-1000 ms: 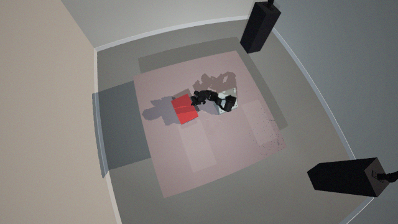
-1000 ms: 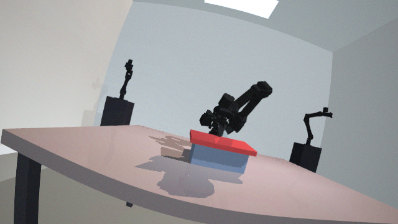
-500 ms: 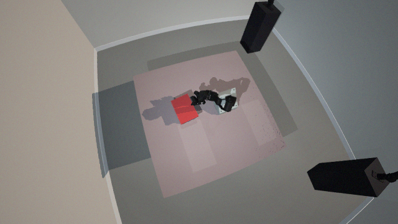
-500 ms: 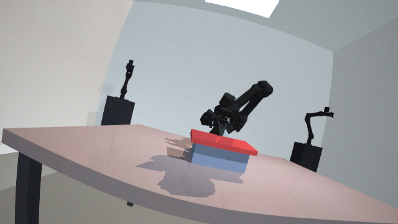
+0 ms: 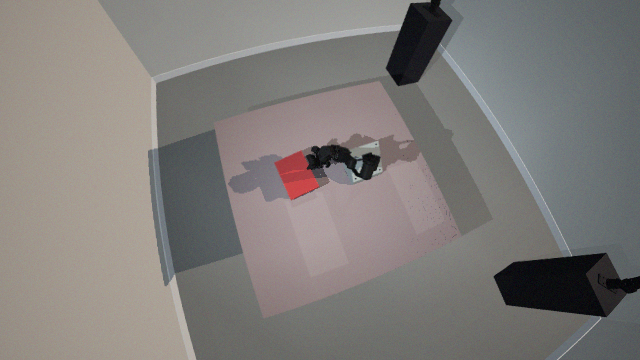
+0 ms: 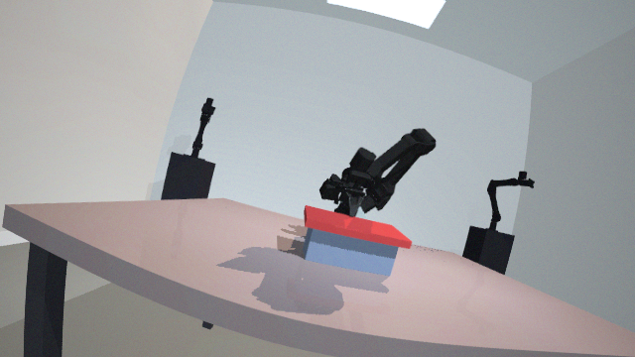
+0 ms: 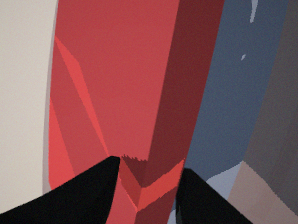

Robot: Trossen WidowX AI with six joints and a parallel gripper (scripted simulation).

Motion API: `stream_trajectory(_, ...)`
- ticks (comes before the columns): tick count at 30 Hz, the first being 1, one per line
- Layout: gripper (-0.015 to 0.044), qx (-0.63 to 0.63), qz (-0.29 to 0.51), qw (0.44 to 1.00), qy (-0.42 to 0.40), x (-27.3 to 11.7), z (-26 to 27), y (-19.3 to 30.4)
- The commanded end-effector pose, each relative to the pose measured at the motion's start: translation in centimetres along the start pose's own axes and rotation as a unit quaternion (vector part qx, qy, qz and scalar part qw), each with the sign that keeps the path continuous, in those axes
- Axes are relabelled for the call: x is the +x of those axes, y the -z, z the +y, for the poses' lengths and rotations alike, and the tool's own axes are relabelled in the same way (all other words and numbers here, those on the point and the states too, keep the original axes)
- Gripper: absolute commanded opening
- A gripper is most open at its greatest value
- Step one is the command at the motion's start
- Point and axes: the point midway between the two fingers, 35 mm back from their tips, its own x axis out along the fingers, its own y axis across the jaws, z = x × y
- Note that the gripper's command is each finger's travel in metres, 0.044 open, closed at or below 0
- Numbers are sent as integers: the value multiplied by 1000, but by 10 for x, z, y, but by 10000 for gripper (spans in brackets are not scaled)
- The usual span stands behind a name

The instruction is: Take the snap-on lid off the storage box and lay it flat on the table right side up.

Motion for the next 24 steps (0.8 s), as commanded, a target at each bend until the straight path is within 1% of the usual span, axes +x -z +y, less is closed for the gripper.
stream_trajectory(1,0,1,0,1000,0,1,1,0)
stream_trajectory(24,0,1,0,1000,0,2,2,0)
